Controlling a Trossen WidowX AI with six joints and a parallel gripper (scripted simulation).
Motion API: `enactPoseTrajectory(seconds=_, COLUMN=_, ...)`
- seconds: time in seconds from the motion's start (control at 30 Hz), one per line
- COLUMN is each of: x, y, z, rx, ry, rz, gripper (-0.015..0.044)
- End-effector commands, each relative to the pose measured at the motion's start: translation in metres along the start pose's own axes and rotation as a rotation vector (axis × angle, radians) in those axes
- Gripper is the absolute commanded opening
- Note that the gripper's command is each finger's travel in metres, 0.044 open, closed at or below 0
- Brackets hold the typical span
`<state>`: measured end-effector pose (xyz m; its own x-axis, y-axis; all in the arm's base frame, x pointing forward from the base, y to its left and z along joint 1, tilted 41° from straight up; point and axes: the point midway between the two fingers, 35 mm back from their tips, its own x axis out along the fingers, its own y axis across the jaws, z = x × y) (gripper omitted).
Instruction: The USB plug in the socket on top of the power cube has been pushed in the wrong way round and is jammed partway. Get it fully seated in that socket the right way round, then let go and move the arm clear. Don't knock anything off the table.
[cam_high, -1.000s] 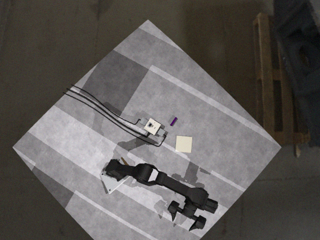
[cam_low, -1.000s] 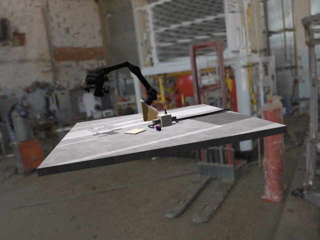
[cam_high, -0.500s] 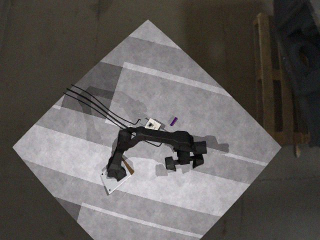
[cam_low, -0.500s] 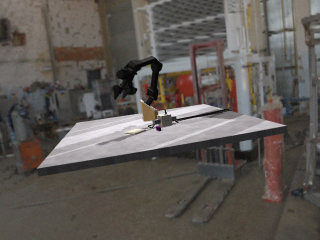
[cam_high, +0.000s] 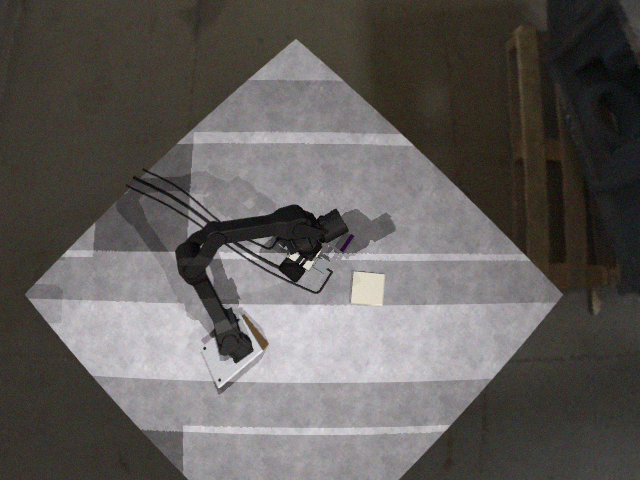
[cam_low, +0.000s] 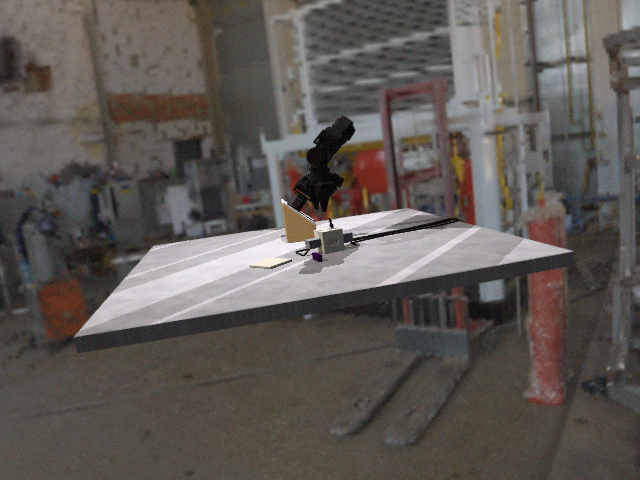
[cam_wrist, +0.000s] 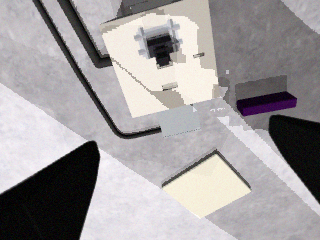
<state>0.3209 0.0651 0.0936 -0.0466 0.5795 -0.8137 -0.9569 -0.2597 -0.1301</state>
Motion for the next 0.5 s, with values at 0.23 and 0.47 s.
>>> enactPoseTrajectory(seconds=0.23, x=0.0061, y=0.0039, z=0.0281, rx=-0.1, ry=-0.092, rz=-0.021, gripper=0.044)
enactPoseTrajectory(seconds=0.47, x=0.0086, y=0.0044, z=0.0286, rx=-0.1, ry=-0.092, rz=-0.021, gripper=0.044)
